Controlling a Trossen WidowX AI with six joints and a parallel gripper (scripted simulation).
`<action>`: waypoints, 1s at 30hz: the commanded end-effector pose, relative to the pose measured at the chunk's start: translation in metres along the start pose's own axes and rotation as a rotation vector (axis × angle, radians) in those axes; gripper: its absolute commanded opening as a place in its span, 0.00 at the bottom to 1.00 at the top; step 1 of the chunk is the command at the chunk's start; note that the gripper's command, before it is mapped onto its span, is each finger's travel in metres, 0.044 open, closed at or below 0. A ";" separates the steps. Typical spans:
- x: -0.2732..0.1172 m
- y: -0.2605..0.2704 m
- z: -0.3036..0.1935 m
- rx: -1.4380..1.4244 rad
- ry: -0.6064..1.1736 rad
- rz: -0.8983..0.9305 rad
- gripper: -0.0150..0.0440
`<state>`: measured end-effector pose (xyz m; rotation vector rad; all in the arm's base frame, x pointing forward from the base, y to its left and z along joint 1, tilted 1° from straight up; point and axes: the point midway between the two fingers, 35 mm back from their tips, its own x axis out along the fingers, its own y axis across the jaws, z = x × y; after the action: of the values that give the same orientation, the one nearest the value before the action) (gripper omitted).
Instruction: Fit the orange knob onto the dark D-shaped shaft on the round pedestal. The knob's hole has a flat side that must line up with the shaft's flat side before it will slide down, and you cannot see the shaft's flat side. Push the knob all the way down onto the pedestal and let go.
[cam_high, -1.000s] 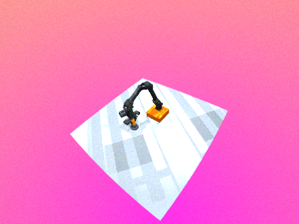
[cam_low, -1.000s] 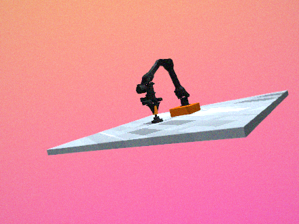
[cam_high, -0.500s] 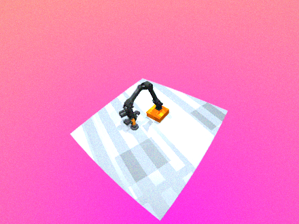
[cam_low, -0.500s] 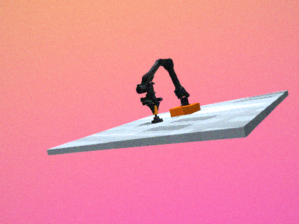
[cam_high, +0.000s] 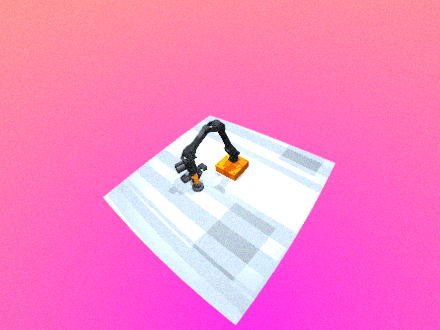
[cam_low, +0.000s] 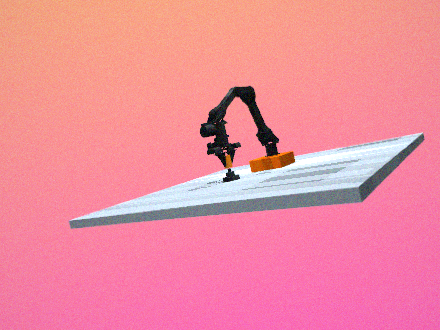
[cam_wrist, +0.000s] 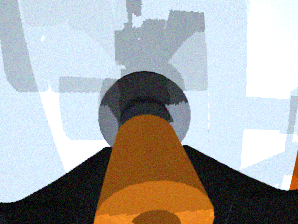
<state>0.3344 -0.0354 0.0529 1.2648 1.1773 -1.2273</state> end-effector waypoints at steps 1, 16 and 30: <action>0.001 0.001 0.001 0.016 -0.002 0.003 0.25; 0.005 -0.001 0.001 0.016 -0.002 0.003 0.25; 0.006 -0.001 0.001 -0.009 -0.002 0.002 0.25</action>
<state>0.3332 -0.0354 0.0469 1.2495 1.1859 -1.2093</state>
